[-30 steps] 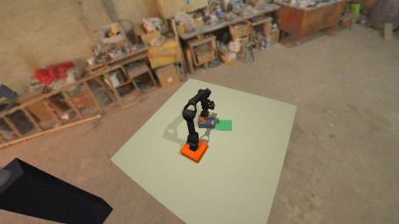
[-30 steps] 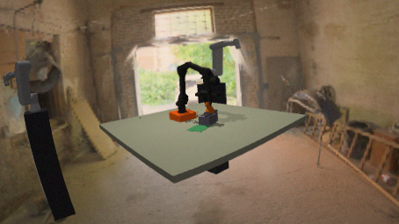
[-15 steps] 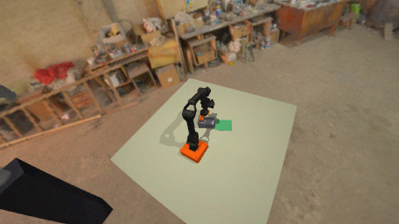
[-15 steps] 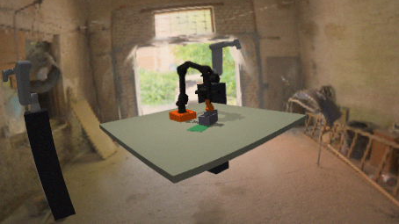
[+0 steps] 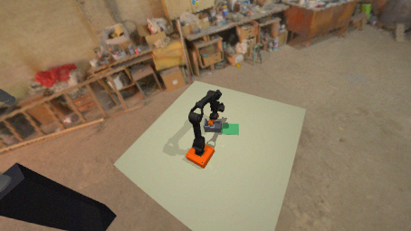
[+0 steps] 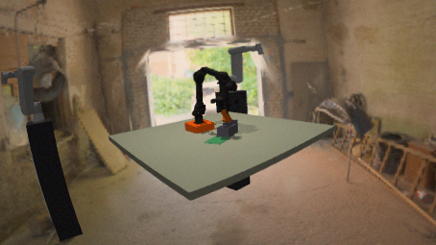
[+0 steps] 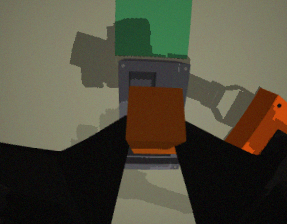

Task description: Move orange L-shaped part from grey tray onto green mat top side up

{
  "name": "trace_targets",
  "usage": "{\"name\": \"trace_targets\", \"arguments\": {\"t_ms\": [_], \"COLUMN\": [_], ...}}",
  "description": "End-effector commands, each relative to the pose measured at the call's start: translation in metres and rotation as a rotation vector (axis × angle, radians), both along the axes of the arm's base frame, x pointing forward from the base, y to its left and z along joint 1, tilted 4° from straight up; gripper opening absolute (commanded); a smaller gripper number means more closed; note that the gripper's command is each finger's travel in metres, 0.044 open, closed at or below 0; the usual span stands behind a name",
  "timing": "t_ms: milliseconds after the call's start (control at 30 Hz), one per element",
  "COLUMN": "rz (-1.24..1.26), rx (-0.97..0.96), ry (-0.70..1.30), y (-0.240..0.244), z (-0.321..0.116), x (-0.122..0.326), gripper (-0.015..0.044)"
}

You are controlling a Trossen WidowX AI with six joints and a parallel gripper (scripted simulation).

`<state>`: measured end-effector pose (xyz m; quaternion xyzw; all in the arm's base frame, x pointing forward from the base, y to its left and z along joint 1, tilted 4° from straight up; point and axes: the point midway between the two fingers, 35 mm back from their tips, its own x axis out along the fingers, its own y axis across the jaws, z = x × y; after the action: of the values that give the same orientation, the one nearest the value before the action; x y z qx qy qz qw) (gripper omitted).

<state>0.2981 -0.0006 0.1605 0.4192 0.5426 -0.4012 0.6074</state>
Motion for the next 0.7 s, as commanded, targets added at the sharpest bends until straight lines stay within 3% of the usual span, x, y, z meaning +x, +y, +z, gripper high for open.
{"name": "trace_targets", "arguments": {"t_ms": [0, 667], "rz": [0.004, 0.004], "rx": [0.004, -0.005], "ry": [-0.013, -0.014], "y": [-0.014, -0.104], "z": [0.003, 0.008], "x": [0.005, 0.027], "gripper": [0.0, 0.0]}}
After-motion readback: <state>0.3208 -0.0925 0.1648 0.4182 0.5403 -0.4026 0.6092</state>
